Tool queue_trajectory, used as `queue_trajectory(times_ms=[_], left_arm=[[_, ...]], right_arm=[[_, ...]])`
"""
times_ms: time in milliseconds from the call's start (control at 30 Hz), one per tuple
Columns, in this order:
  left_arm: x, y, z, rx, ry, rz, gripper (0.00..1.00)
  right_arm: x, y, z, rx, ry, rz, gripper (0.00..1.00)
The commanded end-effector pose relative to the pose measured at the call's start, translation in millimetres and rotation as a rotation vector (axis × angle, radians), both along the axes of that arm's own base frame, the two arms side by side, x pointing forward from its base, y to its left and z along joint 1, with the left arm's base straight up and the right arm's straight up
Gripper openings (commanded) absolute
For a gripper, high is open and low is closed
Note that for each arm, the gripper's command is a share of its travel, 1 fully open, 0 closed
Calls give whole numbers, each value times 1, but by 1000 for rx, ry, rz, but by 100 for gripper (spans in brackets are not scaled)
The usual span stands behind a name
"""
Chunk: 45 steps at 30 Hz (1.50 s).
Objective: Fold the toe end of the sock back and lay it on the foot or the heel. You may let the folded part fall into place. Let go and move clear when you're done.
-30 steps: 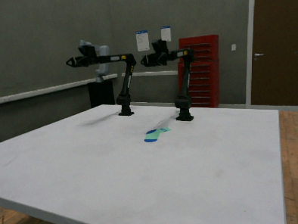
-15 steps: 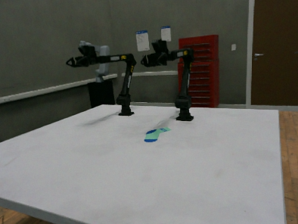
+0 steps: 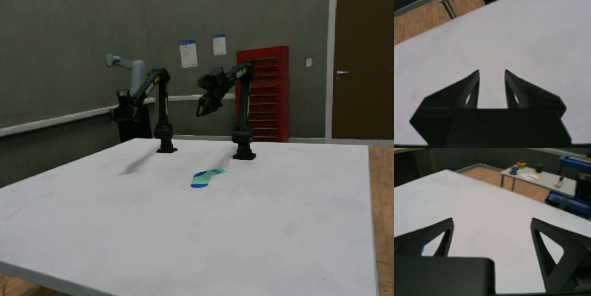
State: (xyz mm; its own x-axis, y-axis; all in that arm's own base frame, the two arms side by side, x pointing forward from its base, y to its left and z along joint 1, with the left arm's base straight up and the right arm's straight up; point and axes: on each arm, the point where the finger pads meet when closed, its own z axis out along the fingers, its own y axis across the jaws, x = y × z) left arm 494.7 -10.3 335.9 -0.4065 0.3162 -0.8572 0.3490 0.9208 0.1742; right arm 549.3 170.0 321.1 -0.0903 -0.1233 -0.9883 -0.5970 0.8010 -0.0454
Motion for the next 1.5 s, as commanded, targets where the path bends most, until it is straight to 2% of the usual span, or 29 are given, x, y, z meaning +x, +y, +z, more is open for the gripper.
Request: queue_trajectory(times_ms=[0, 33, 167, 200, 467, 500, 567, 600, 733, 900, 1033, 1233, 1467], left_arm=[[10, 3, -3, 136, 41, -88, 33], [8, -6, -17, 172, 80, -157, 33], [1, -27, -72, 254, 231, -381, 33], [2, -29, -83, 275, 260, -420, 33], [10, -49, -195, 457, 530, -719, 33], [11, -51, -208, 478, 566, -743, 33], [11, -51, -208, 478, 566, -743, 33], [11, -52, -220, 499, 601, -764, 33], [12, -54, -261, 576, 721, -827, 33], [12, -53, -296, 660, 834, -872, 33], [13, -50, -309, 689, 869, -868, 33], [2, -44, -321, 673, 897, -859, 33], [-3, -44, -336, 671, 904, -861, 33]], right_arm=[[11, 26, -19, -38, -43, 62, 100], [10, 45, -25, -39, -58, 128, 100], [-27, 100, -102, -38, 4, 367, 100], [-35, 109, -113, -37, 11, 408, 100], [-79, 157, -165, -16, 34, 649, 100], [-81, 158, -168, -10, 42, 660, 100], [-81, 158, -168, -10, 42, 660, 100], [-79, 154, -159, -3, 28, 656, 100], [-83, 155, -175, 5, 59, 669, 100], [-88, 155, -192, 22, 104, 669, 100], [-86, 156, -197, 31, 113, 662, 100], [-84, 157, -185, 37, 90, 659, 100], [-84, 157, -185, 37, 90, 659, 100]])
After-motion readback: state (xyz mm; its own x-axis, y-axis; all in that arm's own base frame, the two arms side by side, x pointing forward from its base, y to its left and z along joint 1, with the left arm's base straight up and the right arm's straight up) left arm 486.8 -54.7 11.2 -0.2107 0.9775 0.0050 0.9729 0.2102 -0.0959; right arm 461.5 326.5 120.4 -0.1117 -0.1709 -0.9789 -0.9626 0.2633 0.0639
